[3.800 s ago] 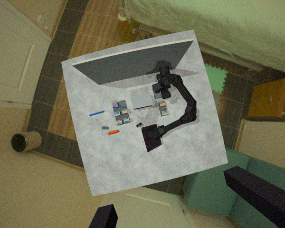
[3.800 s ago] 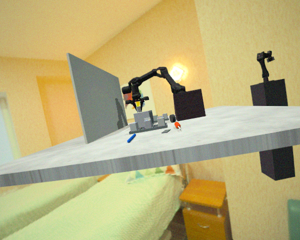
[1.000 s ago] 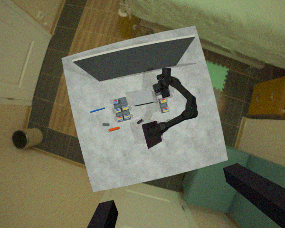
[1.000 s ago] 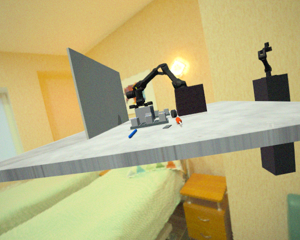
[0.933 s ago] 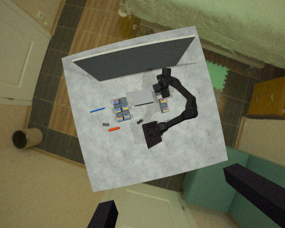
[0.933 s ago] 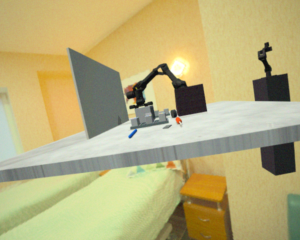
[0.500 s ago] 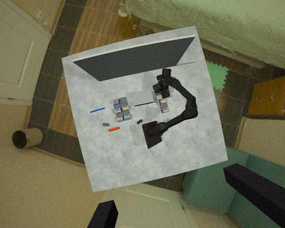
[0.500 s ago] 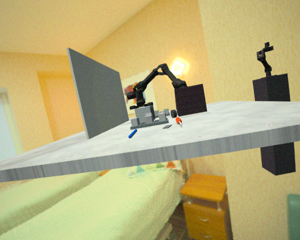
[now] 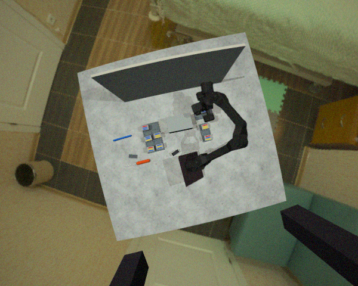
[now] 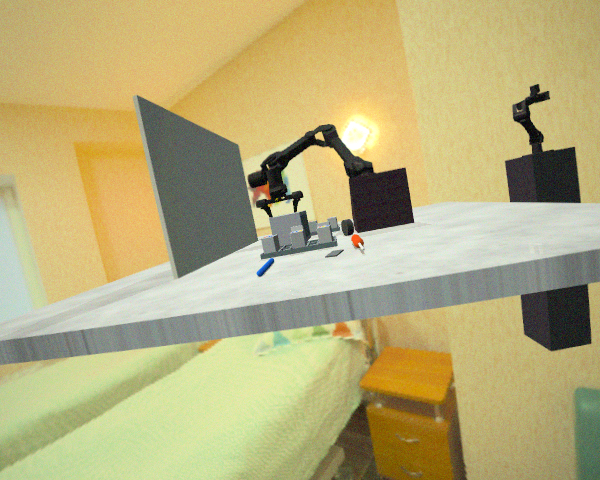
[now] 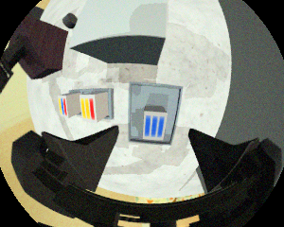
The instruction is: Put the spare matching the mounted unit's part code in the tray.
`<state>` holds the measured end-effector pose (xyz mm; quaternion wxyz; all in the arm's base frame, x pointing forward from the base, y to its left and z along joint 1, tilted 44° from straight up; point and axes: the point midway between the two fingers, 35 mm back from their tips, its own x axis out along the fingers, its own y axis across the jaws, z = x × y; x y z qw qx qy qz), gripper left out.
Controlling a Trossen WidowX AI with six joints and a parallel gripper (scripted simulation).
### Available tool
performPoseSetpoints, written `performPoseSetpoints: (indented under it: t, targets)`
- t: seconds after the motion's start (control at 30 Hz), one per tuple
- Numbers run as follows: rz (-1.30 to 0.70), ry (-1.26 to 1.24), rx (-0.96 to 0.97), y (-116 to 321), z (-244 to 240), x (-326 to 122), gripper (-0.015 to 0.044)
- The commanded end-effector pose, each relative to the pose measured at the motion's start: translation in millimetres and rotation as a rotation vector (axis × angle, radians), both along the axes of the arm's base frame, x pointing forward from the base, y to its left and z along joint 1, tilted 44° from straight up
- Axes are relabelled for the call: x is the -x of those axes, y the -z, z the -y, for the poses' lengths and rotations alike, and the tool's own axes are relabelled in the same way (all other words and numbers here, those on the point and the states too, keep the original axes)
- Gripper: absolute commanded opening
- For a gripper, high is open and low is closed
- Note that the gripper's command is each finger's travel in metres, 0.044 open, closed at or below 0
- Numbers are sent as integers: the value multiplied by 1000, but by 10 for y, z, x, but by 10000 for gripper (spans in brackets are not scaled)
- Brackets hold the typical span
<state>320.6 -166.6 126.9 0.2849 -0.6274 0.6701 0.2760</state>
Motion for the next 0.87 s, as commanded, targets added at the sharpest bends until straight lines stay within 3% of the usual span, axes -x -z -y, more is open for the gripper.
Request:
performPoseSetpoints:
  t: [0.0, 0.83]
  targets:
    - [27, -13, 11, -407, -338, -3, 440]
    - [39, -32, 8, -430, -381, -34, 440]
